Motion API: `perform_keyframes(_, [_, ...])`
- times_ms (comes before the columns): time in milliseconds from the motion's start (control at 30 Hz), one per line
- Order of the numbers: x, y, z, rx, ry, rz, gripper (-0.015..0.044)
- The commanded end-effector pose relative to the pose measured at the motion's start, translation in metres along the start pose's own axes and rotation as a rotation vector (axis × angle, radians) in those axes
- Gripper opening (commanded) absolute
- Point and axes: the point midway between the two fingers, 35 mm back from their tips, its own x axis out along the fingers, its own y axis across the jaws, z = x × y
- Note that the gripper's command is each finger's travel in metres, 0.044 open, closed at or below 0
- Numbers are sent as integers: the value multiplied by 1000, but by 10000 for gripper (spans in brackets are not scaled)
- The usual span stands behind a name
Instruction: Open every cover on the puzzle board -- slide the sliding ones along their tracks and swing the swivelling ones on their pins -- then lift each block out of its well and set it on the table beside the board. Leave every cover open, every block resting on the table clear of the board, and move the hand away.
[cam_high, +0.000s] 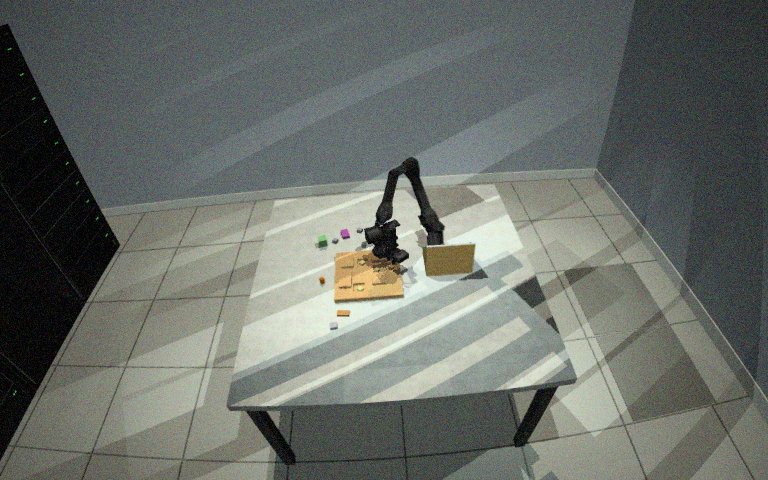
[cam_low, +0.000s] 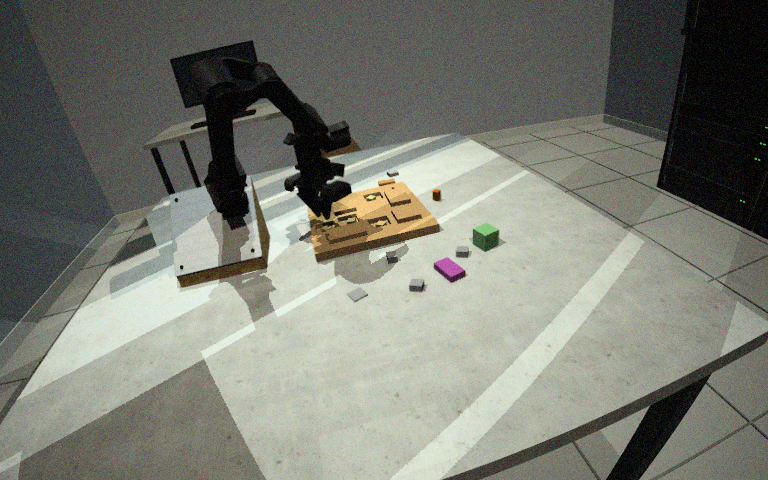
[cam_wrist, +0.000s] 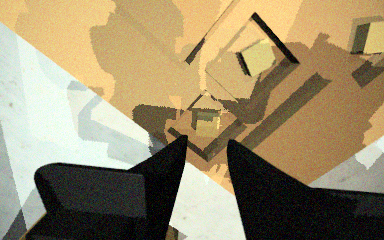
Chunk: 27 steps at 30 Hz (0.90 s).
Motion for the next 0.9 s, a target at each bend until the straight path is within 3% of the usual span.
perform_keyframes(0, [0, 0, 0, -5, 1, -3, 144])
perform_keyframes(867, [19, -1, 0, -5, 2, -3, 144])
